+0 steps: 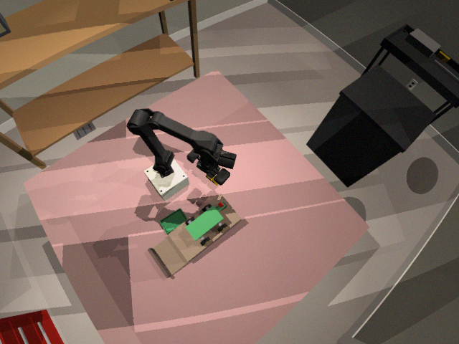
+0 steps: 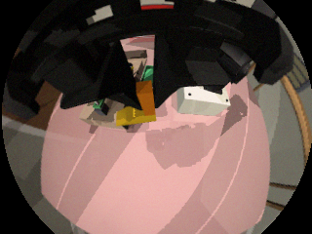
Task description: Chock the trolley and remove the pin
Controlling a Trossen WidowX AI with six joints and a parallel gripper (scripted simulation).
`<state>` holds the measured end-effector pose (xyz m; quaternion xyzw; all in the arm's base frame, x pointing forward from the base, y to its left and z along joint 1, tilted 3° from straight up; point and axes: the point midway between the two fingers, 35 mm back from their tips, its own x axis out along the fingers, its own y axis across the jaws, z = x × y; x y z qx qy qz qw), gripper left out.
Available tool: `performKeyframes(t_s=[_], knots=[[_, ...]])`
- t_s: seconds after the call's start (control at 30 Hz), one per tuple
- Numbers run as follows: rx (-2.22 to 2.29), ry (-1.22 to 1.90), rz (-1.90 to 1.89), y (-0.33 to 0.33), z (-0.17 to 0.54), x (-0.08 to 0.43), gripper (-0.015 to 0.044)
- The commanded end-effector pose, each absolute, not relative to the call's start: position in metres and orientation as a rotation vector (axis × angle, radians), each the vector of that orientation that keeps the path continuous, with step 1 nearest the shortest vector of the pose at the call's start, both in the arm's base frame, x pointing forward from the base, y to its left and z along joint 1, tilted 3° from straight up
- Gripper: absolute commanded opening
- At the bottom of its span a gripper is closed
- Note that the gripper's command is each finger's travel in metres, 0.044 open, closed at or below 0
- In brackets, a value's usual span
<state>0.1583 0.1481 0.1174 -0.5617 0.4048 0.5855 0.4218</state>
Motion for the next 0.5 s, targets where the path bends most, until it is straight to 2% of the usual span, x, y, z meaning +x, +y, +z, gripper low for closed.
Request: performKeyframes(t_s=[0.0,0.47], knots=[[-1.342,1.057,1.412,0.1498,0.1194,0.1586,0.0000],[-0.990,1.298,1.066,0.1498,0.1195,0.1587,0.0000]])
